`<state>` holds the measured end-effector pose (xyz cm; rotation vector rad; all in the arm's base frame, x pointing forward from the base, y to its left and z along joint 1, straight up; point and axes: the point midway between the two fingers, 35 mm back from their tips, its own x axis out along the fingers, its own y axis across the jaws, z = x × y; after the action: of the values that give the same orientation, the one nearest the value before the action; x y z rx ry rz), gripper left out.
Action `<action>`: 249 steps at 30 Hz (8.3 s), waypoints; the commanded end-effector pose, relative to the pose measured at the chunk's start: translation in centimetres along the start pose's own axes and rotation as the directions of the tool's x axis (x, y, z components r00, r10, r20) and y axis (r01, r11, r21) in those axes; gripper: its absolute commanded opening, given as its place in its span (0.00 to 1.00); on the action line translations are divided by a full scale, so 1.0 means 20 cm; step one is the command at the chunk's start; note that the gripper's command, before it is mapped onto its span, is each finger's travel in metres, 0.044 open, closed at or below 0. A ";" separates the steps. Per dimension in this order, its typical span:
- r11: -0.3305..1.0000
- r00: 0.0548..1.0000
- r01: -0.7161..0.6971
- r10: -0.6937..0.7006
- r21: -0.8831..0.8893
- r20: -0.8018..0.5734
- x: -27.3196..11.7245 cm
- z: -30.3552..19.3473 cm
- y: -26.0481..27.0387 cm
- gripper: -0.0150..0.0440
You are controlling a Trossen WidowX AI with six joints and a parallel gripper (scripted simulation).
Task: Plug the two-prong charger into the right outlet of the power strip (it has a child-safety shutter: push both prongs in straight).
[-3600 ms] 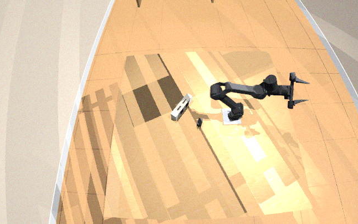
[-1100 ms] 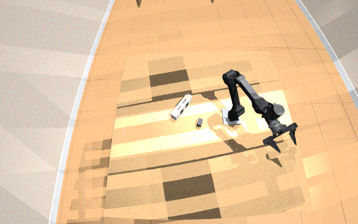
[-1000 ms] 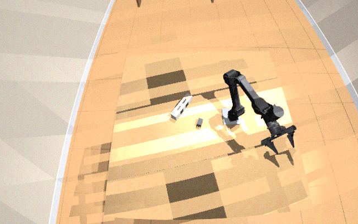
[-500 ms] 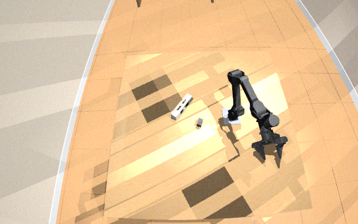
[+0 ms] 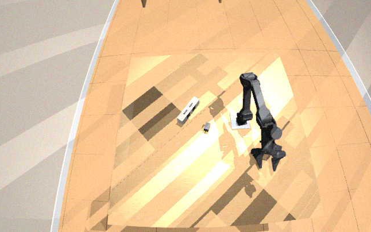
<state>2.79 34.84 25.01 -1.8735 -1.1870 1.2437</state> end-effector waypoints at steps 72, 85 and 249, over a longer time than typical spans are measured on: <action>0.206 0.570 -0.271 0.821 0.940 -0.016 -0.43 -0.81 1.29 1.00; -0.008 0.478 -0.146 0.875 0.989 0.078 -0.61 -0.82 1.46 1.00; -0.525 0.364 0.754 0.835 0.395 0.413 -1.20 -0.64 1.91 0.25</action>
<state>24.23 -2.88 7.94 -0.4273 1.5662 0.3813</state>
